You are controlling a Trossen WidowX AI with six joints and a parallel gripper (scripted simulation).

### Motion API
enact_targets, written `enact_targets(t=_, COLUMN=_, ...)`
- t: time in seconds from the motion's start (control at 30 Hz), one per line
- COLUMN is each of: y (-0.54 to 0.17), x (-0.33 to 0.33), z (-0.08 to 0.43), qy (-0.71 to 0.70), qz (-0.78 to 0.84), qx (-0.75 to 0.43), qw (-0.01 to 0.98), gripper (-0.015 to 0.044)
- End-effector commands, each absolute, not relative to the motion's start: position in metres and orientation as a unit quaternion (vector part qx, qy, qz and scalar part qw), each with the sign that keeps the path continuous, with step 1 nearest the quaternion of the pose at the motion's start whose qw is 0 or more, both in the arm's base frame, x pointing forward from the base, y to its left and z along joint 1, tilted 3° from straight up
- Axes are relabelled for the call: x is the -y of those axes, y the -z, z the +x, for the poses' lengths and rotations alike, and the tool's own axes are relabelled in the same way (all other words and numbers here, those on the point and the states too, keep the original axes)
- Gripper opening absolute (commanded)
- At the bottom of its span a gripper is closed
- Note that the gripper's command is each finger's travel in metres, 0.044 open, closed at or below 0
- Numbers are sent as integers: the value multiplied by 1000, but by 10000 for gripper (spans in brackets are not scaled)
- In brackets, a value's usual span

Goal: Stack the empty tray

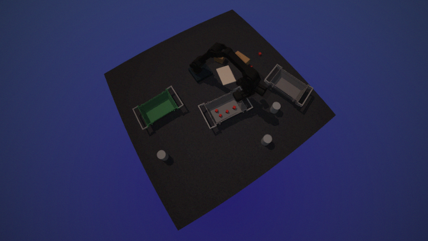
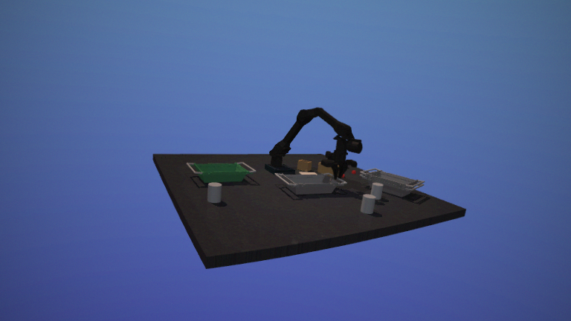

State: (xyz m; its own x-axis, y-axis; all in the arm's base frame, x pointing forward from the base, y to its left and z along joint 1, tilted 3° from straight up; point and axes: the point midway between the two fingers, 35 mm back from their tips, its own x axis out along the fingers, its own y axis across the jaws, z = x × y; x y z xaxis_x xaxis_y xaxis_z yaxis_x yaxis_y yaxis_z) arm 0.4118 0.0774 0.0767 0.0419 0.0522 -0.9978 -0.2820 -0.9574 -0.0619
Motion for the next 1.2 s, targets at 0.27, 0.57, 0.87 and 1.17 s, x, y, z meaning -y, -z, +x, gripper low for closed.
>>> enact_targets(t=0.27, y=-72, x=-71, z=409, qy=-689, qz=-710, qx=-80, qw=121, gripper=84)
enact_targets(t=0.57, y=-91, x=-47, z=401, qy=-689, qz=-710, qx=-80, qw=121, gripper=84)
enact_targets(t=0.87, y=-84, x=-19, z=393, qy=-689, qz=-710, qx=-81, qw=120, gripper=84)
enact_targets(t=1.17, y=-78, x=-6, z=390, qy=-689, qz=-710, qx=-82, qw=119, gripper=84)
